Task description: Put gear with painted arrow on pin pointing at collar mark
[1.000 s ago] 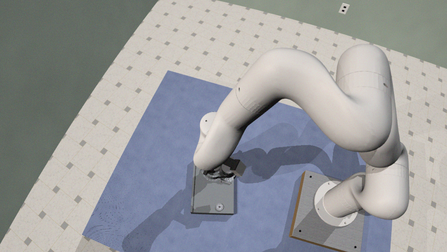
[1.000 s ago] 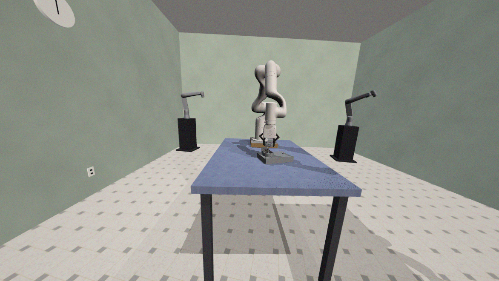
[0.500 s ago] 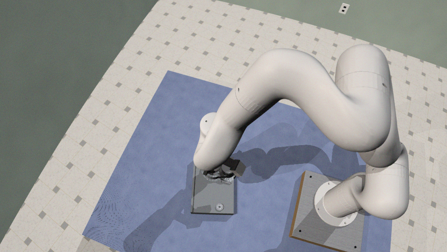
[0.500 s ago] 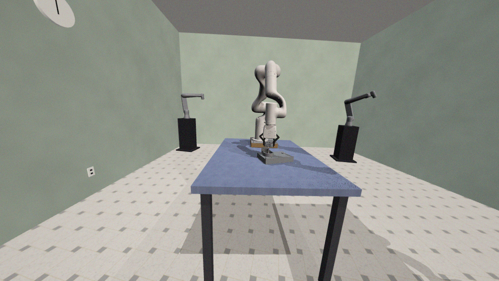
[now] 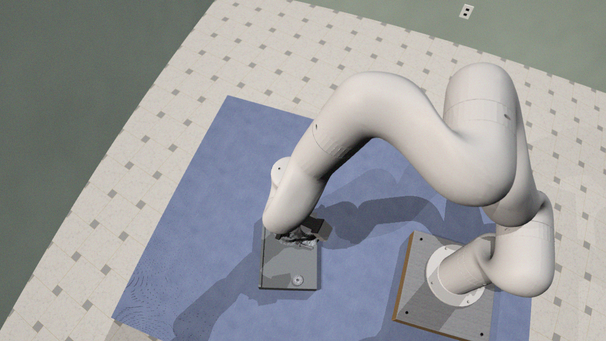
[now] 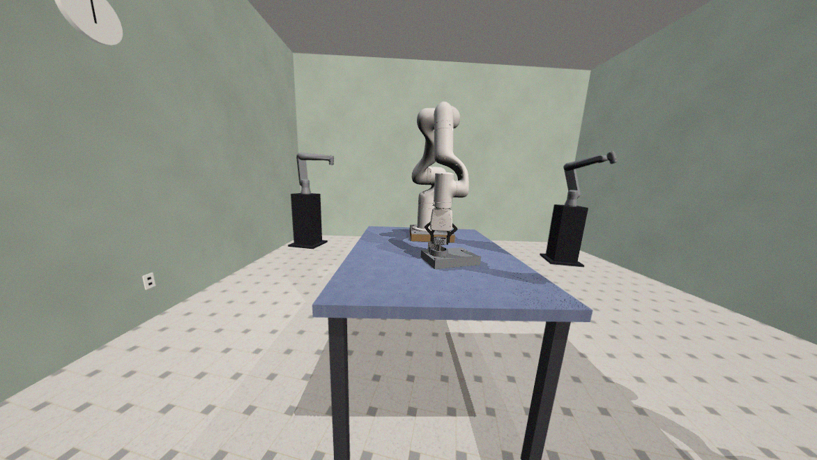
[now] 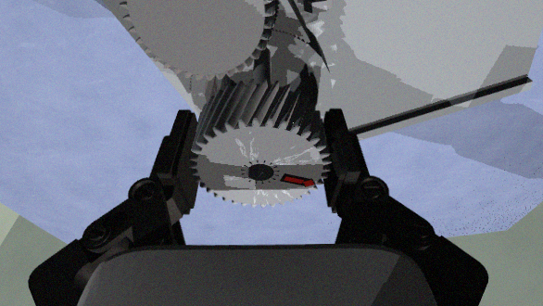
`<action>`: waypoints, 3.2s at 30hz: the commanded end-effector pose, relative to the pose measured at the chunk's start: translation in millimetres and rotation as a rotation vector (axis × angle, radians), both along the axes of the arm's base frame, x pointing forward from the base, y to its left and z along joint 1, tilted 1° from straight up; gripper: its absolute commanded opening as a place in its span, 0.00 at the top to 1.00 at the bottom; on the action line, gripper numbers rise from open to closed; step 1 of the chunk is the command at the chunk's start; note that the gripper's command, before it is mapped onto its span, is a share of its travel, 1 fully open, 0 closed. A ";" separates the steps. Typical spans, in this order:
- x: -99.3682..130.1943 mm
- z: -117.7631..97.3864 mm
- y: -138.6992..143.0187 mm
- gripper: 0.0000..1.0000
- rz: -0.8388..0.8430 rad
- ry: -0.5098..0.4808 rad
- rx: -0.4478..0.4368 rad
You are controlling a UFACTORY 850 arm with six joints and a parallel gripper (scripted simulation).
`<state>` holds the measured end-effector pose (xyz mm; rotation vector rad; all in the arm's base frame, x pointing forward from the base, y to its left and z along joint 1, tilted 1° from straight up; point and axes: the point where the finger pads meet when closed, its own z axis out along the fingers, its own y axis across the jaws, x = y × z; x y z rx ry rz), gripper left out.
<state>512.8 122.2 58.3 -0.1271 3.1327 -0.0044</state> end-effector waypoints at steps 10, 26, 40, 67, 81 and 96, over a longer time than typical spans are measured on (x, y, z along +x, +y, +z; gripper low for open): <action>1.1 -0.3 0.3 1.00 0.000 -0.002 0.001; 1.1 -0.8 0.3 1.00 0.000 -0.002 0.001; 1.1 -2.6 0.3 1.00 0.000 -0.002 0.001; 1.2 -6.5 0.3 1.00 0.000 -0.002 0.001; 1.2 -6.9 0.3 1.00 0.000 -0.002 0.001; 1.2 -6.9 0.3 0.00 0.000 -0.002 0.001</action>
